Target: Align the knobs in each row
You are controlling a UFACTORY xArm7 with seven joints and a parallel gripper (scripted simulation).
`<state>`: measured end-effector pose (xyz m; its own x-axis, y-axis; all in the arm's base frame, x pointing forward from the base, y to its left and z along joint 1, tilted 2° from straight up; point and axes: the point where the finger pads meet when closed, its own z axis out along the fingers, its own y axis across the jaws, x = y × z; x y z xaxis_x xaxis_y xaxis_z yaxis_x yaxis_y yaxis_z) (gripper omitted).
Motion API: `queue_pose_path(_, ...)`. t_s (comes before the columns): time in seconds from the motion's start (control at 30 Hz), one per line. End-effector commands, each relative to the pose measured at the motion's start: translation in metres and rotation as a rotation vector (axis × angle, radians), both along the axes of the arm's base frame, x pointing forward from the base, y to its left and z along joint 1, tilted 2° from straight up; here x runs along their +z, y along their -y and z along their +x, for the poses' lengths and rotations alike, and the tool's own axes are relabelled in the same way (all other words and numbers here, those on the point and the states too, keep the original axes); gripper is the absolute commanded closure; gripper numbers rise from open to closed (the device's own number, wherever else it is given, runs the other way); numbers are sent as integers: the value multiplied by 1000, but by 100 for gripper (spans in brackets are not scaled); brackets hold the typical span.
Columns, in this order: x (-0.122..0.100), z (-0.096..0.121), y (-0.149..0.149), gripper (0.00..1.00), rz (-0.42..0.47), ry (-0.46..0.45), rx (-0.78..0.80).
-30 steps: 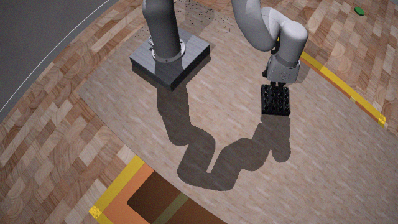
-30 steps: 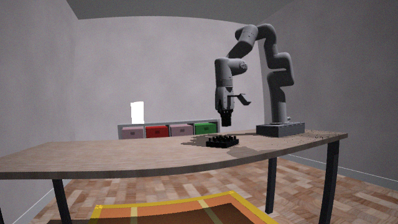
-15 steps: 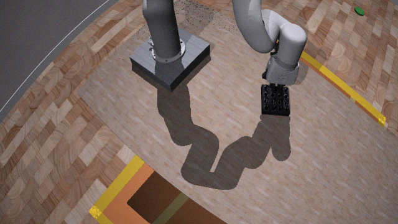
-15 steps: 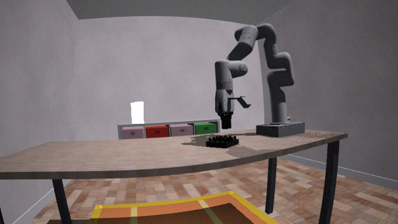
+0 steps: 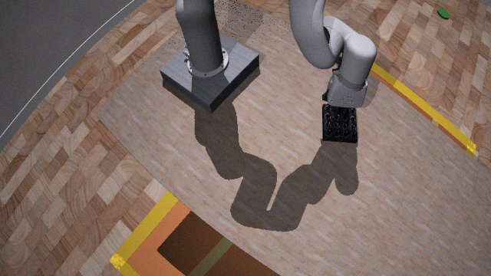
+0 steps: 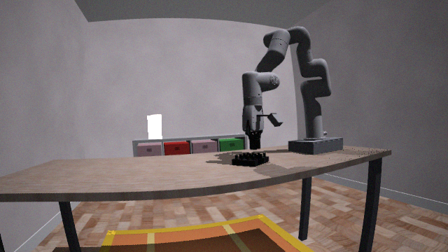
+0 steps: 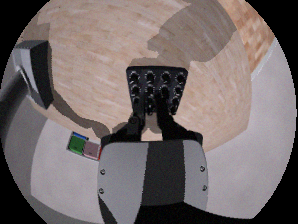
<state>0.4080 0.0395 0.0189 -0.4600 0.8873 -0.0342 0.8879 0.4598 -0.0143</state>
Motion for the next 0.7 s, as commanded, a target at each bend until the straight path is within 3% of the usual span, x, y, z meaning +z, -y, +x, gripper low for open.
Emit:
queue_pose_path(0.0, -4, 2, 0, 81, 2, 4, 0)
queue_pose_path(0.67, -13, 2, 0, 81, 2, 4, 0)
